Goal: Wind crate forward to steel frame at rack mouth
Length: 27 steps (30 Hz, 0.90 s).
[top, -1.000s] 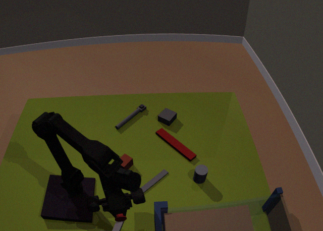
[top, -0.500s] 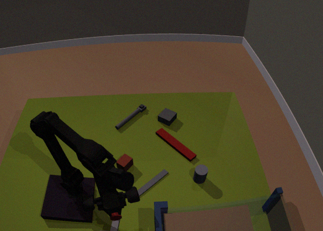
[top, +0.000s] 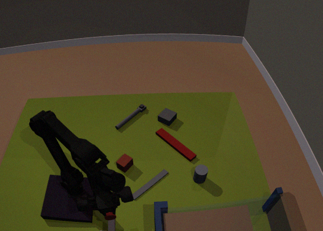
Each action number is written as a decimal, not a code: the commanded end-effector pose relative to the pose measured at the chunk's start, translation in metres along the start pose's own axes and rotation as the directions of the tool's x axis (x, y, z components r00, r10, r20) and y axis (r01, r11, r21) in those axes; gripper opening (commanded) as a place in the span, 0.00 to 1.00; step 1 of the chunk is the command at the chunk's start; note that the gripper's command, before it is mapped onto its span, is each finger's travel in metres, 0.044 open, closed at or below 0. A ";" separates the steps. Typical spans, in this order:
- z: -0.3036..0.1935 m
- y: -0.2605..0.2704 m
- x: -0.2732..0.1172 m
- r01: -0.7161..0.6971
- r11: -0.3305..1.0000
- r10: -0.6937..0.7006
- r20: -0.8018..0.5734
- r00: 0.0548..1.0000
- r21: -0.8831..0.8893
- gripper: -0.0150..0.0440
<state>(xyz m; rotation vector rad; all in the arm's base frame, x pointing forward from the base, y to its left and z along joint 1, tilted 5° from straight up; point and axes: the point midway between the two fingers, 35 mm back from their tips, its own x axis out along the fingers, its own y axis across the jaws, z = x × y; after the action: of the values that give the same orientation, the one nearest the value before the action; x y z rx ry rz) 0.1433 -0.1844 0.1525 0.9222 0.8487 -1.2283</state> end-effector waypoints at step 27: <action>0.003 -0.055 0.002 0.048 0.999 -0.048 -0.003 0.999 0.002 0.25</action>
<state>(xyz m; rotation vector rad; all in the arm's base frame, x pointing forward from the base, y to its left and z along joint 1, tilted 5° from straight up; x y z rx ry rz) 0.1061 -0.1880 0.1487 0.9229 0.8635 -1.2051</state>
